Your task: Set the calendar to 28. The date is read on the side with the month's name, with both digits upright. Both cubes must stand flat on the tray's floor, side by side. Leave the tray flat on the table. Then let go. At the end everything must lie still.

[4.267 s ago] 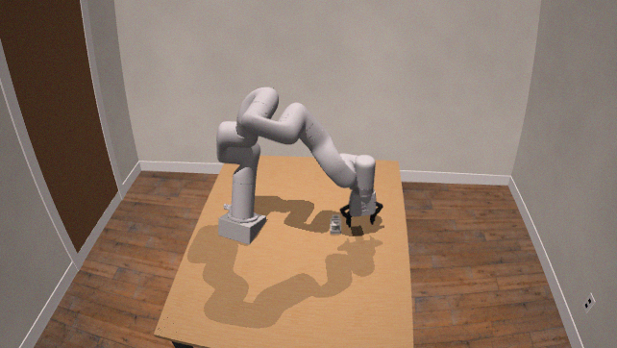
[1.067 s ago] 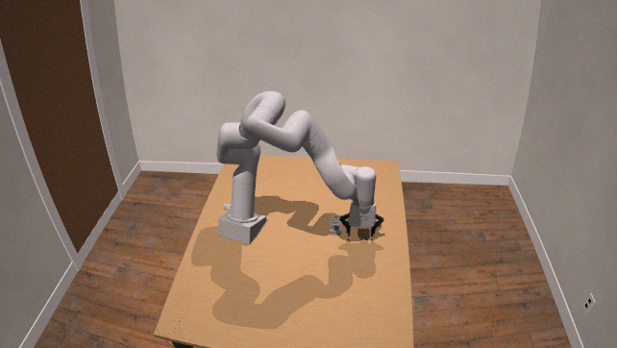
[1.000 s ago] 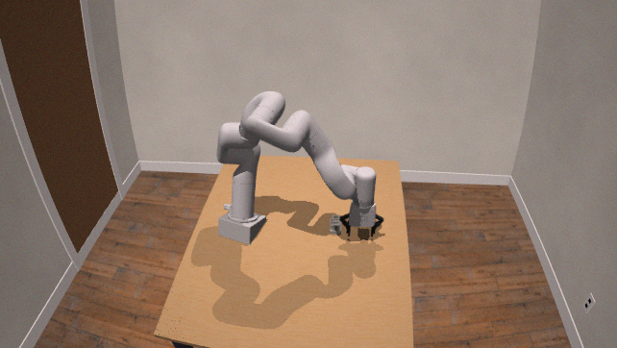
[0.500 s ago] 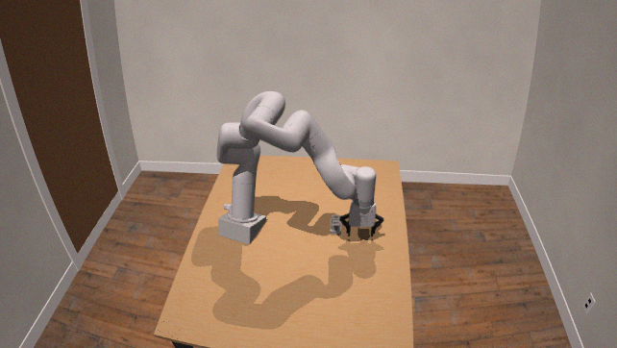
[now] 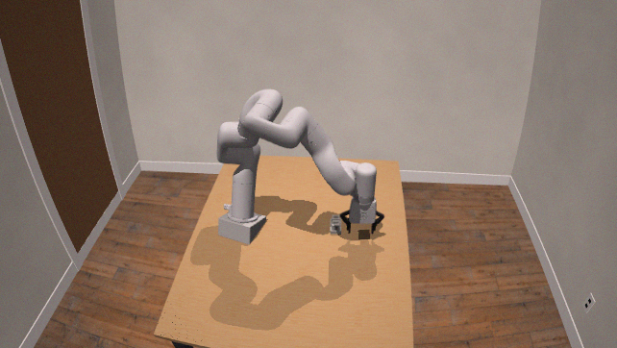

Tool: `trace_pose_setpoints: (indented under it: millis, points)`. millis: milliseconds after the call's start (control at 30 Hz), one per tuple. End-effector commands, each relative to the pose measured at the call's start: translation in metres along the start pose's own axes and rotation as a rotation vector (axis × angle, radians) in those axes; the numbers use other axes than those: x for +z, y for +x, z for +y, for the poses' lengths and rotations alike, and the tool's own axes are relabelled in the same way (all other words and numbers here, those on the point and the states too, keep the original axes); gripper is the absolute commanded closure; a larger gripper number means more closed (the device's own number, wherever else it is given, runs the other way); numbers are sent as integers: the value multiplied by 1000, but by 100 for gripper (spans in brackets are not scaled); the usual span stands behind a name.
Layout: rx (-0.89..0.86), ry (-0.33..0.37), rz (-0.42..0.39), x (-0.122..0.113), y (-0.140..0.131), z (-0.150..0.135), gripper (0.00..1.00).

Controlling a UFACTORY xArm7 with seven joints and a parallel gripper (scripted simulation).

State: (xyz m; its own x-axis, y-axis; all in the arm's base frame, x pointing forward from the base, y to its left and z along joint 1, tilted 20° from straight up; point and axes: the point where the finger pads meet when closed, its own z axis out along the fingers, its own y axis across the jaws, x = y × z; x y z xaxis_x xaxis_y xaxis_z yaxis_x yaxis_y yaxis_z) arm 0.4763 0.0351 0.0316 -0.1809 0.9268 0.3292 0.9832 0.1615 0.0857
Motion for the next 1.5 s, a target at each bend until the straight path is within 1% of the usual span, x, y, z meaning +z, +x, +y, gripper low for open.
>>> trace_pose_setpoints:
  millis: [0,267,333,433,533,733,800,900,1000,1233,1367,1467]
  points:
    - [0,-3,-1,-13,0,1,0]
    - [12,-3,-1,-16,0,1,0]
    - [68,-3,0,-16,-1,0,0]
    - [212,-3,0,-16,-2,-3,0]
    - [225,-3,0,-16,-7,-23,0]
    - [236,-3,0,-16,-8,-26,0]
    - [294,-3,0,-16,-8,-27,0]
    - [443,-3,0,-16,-9,-30,0]
    - [449,-3,0,-16,-15,-50,0]
    - [485,-3,0,-16,-16,-53,0]
    - [673,-3,0,-16,-17,-57,0]
    - [673,-3,0,-16,-23,-76,0]
